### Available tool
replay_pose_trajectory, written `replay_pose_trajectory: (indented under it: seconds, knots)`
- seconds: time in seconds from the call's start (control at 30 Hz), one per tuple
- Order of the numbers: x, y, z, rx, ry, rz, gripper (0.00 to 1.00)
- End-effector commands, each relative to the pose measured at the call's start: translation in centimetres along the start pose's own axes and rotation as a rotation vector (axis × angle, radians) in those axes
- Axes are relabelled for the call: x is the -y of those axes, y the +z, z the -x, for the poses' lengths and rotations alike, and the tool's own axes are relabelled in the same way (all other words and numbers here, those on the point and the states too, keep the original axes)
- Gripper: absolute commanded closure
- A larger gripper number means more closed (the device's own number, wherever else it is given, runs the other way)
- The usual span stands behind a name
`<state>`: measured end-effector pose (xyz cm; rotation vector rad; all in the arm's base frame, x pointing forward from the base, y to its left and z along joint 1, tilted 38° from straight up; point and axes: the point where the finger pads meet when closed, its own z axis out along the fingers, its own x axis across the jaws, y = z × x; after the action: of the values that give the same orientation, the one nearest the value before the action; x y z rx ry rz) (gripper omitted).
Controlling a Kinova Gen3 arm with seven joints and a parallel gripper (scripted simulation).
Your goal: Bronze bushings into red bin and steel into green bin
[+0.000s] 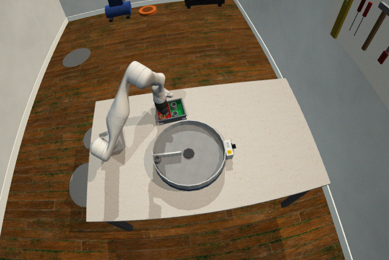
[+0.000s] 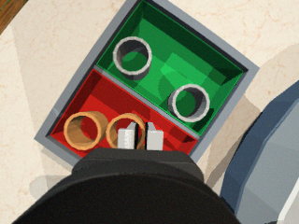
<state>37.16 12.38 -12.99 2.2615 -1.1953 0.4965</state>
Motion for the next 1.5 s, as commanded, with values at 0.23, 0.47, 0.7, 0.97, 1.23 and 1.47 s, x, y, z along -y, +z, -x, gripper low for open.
replay_pose_trajectory:
  seconds: [0.23,0.47,0.7,0.97,1.23,1.47]
  knots:
    - [0.15,0.06,-0.03,-0.002,0.004,-0.006,1.0]
    - [0.15,0.06,-0.03,-0.002,0.004,-0.006,1.0]
    - [0.07,-0.09,0.03,0.0,0.0,-0.002,0.53]
    - [0.07,-0.09,0.03,0.0,0.0,-0.002,0.53]
    - [0.07,-0.09,0.03,0.0,0.0,-0.002,0.53]
    - [0.07,-0.09,0.03,0.0,0.0,-0.002,0.53]
